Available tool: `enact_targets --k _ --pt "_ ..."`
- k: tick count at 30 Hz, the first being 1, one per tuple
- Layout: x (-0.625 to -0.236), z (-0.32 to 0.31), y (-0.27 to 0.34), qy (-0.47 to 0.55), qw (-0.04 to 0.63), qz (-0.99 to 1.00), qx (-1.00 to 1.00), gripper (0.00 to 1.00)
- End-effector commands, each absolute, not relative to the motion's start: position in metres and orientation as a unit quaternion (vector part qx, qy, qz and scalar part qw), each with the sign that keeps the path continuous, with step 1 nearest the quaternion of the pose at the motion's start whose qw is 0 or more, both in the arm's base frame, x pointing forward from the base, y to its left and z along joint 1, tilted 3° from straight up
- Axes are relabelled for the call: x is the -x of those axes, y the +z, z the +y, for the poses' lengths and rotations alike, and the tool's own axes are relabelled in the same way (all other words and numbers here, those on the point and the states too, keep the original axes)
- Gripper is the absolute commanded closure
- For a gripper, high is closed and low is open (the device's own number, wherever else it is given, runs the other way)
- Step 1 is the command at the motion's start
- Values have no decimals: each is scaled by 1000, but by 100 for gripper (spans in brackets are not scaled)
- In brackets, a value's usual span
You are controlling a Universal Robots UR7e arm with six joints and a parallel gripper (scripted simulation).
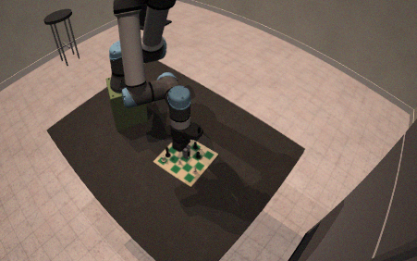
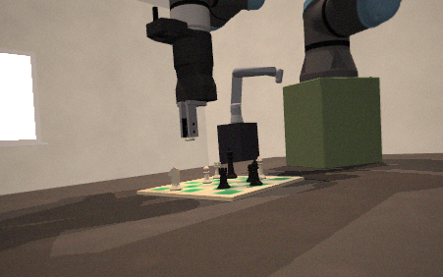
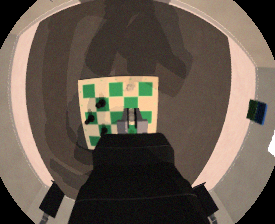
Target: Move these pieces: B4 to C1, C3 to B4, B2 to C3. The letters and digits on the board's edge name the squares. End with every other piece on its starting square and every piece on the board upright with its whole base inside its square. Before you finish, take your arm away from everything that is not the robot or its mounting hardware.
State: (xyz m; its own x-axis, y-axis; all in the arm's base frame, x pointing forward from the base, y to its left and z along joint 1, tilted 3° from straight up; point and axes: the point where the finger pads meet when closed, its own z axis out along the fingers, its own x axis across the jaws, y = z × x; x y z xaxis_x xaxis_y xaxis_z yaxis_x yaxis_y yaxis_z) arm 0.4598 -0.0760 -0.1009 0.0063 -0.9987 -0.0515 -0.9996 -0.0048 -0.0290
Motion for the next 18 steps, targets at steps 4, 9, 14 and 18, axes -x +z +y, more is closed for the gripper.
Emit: enact_targets --k 4,9,14,18 --pt "-461 -75 -125 8 29 705 708 100" --pt "-463 -73 -147 8 29 705 708 100" --pt "-464 -72 -166 8 29 705 708 100" --pt "-464 -72 -175 8 29 705 708 100"
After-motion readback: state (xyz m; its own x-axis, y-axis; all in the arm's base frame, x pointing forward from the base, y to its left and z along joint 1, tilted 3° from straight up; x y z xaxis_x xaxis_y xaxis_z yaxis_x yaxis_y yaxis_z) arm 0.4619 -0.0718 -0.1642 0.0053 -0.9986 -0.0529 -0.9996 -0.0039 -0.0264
